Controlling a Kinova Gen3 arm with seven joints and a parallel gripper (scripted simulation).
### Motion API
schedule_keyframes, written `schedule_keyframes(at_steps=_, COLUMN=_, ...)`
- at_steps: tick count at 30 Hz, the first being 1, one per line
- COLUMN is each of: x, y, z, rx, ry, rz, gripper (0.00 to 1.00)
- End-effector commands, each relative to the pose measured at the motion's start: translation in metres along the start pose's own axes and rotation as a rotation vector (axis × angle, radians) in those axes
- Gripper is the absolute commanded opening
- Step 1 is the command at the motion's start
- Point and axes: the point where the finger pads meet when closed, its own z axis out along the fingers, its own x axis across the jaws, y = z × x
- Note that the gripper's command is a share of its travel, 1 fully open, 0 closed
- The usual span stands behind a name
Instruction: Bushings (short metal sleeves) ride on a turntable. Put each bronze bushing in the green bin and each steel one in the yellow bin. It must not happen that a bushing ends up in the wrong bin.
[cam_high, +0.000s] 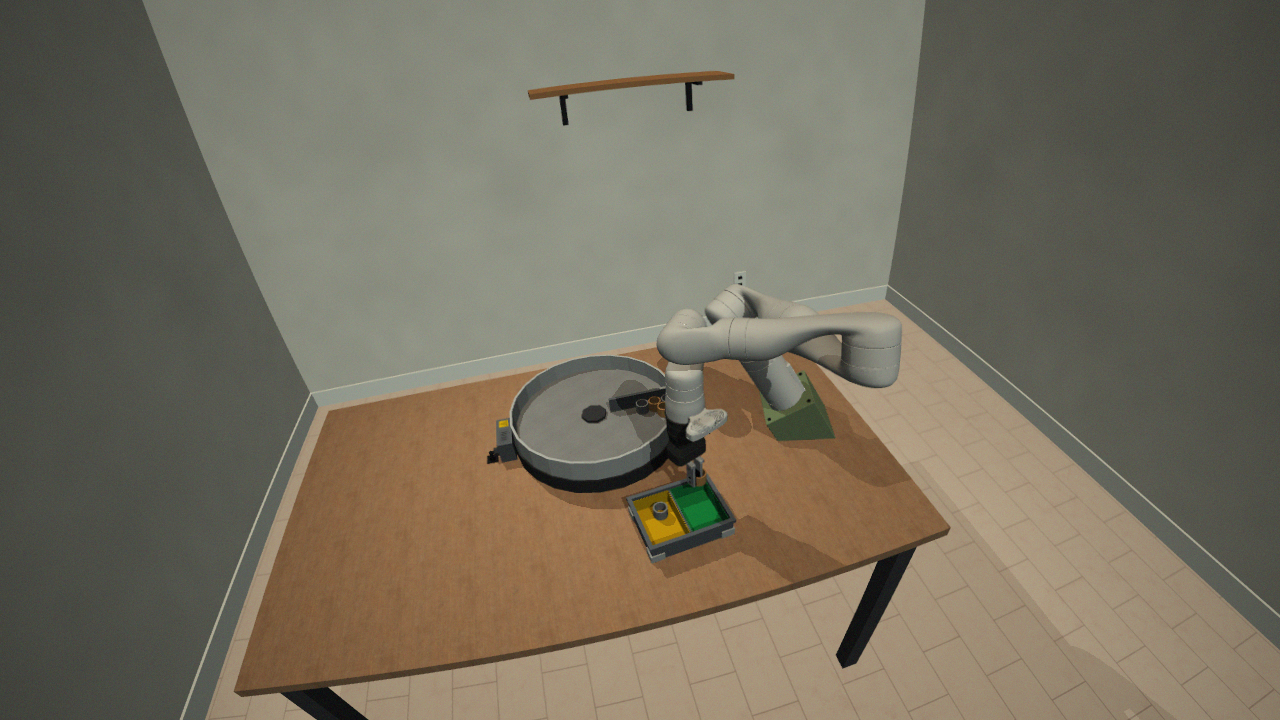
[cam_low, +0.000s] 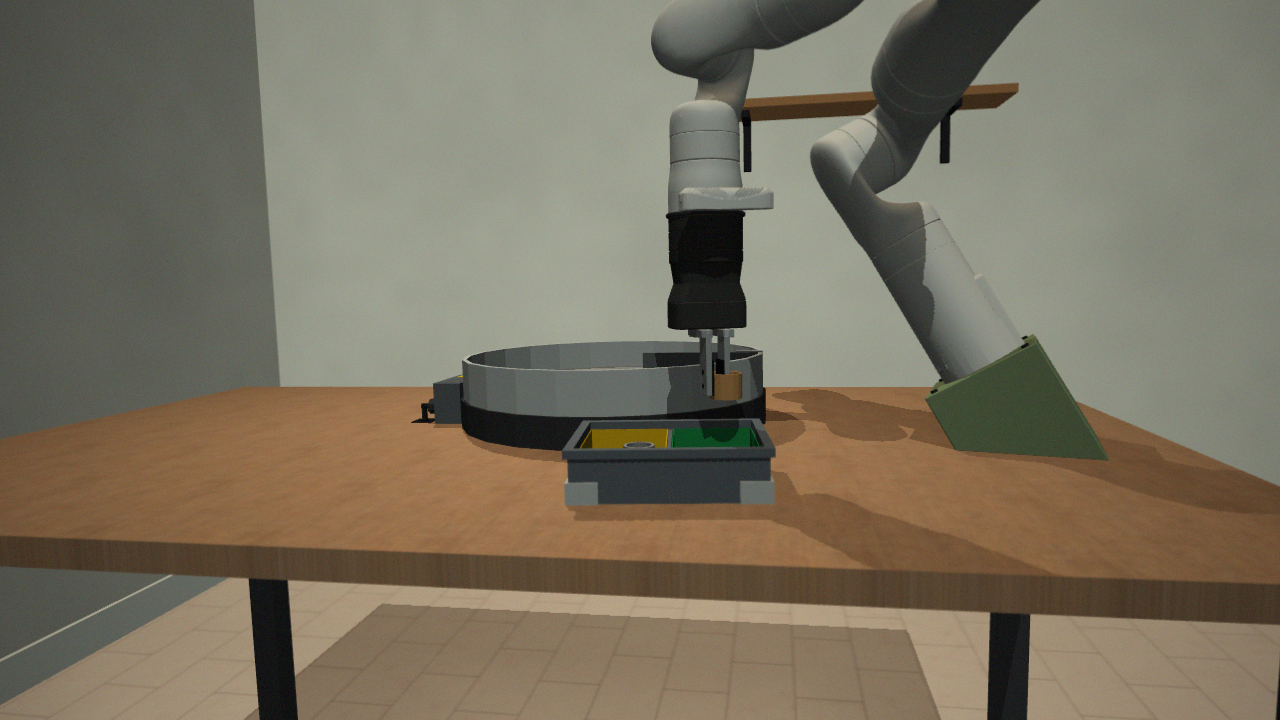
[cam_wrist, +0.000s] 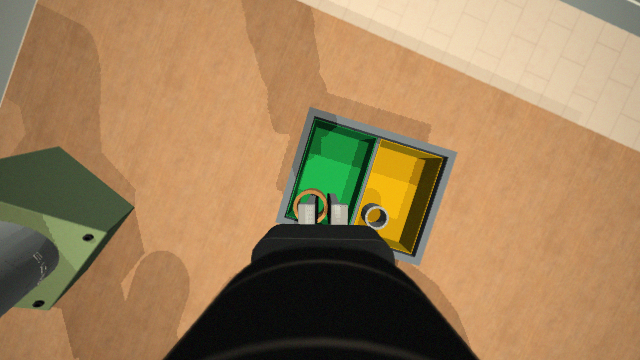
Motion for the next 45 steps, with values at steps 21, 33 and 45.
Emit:
schedule_keyframes(at_steps=21, x=-0.001, y=0.002, z=0.027, rx=-0.005, ry=-0.003, rz=0.004, gripper=0.00)
schedule_keyframes(at_steps=33, x=-0.001, y=0.002, z=0.036, rx=-0.005, ry=-0.003, rz=0.004, gripper=0.00)
schedule_keyframes(at_steps=45, x=-0.001, y=0.002, z=0.041, rx=-0.005, ry=-0.003, rz=0.004, gripper=0.00)
